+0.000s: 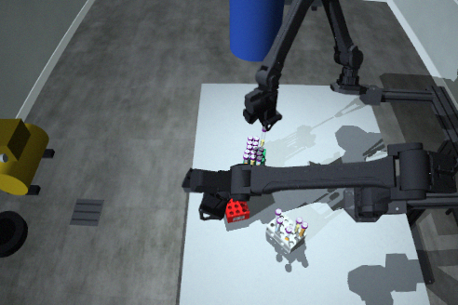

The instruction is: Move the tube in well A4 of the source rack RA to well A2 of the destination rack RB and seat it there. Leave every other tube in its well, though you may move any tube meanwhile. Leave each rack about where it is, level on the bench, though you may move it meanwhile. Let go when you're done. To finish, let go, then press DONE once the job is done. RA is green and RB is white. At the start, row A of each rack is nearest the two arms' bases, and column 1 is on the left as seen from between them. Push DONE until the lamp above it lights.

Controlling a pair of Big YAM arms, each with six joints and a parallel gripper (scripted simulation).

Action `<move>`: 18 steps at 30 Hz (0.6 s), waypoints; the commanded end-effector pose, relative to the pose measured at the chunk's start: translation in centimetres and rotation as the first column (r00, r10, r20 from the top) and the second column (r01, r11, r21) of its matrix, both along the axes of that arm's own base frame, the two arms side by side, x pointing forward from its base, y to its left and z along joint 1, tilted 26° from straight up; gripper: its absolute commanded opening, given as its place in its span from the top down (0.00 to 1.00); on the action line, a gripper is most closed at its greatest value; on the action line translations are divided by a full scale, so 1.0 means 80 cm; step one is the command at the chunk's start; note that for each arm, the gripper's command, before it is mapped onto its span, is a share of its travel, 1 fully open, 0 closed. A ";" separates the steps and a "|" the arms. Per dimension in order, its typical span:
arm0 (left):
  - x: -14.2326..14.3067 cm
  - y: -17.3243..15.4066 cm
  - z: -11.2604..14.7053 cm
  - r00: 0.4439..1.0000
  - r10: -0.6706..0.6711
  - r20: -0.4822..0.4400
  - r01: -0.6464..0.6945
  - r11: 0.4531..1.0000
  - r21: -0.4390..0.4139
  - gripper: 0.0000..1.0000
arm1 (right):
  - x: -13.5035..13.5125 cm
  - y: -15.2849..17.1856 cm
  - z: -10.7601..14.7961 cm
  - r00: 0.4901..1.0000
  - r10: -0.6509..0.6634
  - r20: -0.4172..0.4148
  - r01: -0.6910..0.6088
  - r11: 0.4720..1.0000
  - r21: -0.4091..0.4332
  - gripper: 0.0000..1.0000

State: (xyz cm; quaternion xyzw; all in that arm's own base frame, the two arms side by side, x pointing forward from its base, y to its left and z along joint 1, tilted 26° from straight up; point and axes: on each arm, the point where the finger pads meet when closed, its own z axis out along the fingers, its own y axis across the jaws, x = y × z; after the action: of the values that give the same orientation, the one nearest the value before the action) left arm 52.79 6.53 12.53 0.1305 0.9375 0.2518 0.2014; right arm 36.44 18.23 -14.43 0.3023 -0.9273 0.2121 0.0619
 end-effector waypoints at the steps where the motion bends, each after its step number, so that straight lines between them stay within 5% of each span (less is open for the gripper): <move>1: 0.014 -0.002 0.019 0.999 -0.003 0.036 0.003 1.000 -0.001 0.70 | 0.001 0.011 0.007 1.000 0.006 0.028 -0.007 1.000 0.017 1.00; 18: 0.014 -0.002 0.019 0.999 -0.003 0.036 0.003 1.000 -0.001 0.70 | -0.003 -0.009 -0.013 1.000 -0.004 -0.004 0.004 1.000 -0.003 1.00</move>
State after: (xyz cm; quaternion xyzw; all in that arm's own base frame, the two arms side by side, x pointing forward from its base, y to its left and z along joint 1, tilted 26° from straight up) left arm 52.79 6.53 12.53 0.1305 0.9375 0.2518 0.2014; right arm 36.35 18.25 -14.59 0.3021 -0.9278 0.2111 0.0581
